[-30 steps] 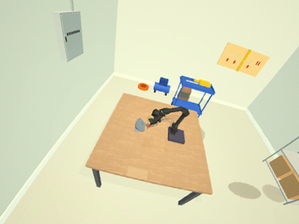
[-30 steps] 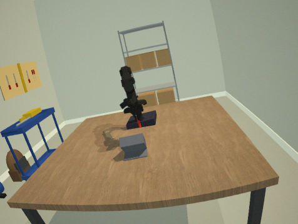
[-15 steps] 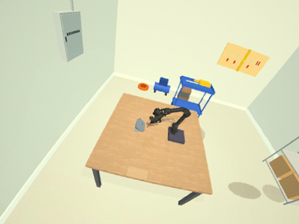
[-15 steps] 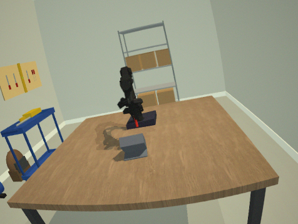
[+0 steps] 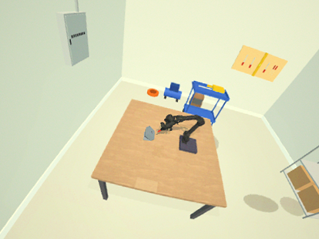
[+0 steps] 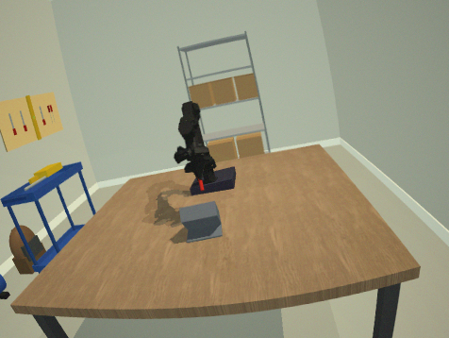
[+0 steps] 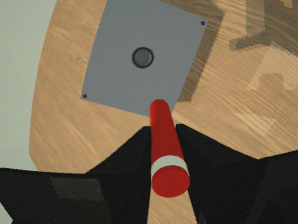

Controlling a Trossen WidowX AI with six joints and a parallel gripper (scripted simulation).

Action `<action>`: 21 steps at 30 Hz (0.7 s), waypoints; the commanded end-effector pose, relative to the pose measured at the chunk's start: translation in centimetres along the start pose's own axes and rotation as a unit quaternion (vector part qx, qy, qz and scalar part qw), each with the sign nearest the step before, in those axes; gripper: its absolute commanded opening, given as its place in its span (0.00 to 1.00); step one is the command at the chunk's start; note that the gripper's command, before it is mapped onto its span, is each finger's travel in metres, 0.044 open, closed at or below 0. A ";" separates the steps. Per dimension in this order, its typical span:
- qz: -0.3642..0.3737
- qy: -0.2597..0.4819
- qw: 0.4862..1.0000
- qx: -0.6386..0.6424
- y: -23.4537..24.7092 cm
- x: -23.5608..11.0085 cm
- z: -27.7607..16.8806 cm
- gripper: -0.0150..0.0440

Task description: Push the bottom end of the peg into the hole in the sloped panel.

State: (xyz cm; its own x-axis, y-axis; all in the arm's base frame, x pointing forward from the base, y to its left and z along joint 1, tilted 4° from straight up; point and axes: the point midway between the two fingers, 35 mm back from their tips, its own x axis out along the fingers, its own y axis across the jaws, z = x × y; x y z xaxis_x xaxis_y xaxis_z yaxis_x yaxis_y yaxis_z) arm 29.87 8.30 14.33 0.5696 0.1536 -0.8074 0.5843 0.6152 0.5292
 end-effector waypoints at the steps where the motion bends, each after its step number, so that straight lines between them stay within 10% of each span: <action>1: 0.010 -0.006 1.000 0.015 -0.1 -0.2 0.3 0.25; 21: 0.032 -0.023 0.998 0.044 0.3 2.5 1.4 0.25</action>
State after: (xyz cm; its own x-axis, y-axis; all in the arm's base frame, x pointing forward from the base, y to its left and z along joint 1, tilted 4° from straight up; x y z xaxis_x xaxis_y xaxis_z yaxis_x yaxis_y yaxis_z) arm 31.96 7.84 13.47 0.6327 0.1541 -0.7589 0.5839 0.5487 0.5983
